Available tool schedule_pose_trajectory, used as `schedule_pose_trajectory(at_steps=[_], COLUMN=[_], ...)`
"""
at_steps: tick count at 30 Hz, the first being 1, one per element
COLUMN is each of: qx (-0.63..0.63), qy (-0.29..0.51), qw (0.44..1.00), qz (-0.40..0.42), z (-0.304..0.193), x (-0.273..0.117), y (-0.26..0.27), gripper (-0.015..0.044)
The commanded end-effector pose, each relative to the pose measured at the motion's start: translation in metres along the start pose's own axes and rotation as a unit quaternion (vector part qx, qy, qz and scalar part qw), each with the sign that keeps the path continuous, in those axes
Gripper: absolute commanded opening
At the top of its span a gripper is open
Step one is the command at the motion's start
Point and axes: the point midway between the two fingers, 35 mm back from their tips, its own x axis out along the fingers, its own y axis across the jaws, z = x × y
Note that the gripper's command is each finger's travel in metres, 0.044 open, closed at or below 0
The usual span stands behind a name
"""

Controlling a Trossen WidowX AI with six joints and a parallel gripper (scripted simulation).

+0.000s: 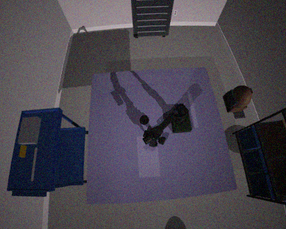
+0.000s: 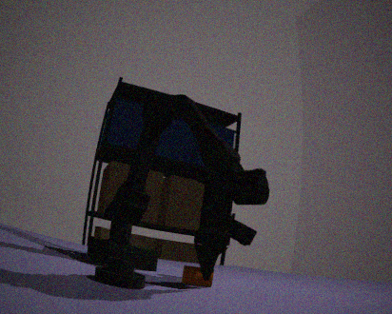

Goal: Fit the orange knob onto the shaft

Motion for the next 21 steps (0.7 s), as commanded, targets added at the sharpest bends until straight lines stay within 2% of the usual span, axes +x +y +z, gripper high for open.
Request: schedule_pose_trajectory(at_steps=[1,2,10,18,21], qx=[-0.002,-0.002,-0.002,-0.002,-0.002], qy=[0.003,0.003,0.003,0.003,0.003], qw=[1.0,1.0,1.0,1.0,1.0], qz=[0.006,0.006,0.006,0.006,0.006], z=[-0.0029,-0.0029,-0.0029,-0.0029,-0.0029], x=[0.0083,0.0086,0.0086,0.0086,0.0086], y=[0.0027,0.0027,0.0027,0.0027,0.0027], gripper=[0.044,0.044,0.024,0.024,0.022])
